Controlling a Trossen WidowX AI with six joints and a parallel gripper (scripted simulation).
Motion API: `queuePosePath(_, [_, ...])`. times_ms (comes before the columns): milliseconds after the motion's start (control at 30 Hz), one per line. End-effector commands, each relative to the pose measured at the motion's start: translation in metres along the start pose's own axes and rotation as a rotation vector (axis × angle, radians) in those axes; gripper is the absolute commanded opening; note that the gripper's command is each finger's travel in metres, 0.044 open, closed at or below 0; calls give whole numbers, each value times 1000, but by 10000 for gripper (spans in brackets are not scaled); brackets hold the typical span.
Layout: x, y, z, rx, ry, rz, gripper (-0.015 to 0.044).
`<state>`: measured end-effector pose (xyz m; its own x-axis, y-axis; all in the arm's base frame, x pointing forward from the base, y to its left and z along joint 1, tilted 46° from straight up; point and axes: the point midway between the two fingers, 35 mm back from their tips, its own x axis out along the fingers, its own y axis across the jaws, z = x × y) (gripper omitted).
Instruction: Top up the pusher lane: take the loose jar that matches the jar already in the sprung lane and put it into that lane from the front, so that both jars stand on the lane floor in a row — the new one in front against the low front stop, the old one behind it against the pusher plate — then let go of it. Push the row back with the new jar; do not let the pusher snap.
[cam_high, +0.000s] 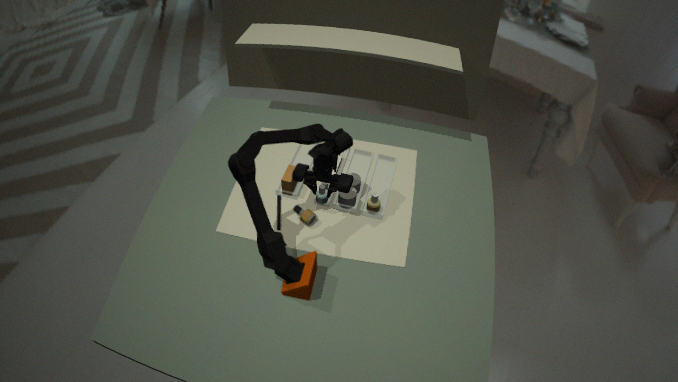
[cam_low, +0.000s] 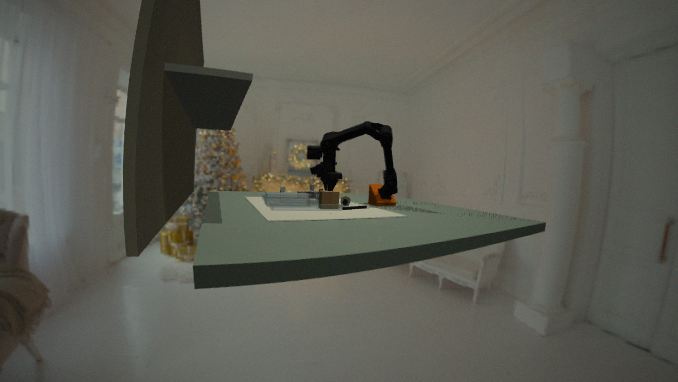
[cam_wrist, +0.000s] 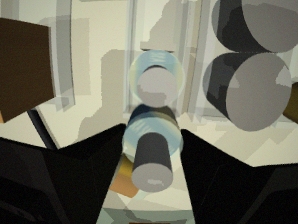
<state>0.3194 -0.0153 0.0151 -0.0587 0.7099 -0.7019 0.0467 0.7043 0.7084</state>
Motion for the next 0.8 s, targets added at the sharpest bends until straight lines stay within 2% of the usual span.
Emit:
queuePosePath(0, [-4, 2, 11, -16, -27, 1, 0])
queuePosePath(767, [-6, 3, 20, -17, -28, 1, 0])
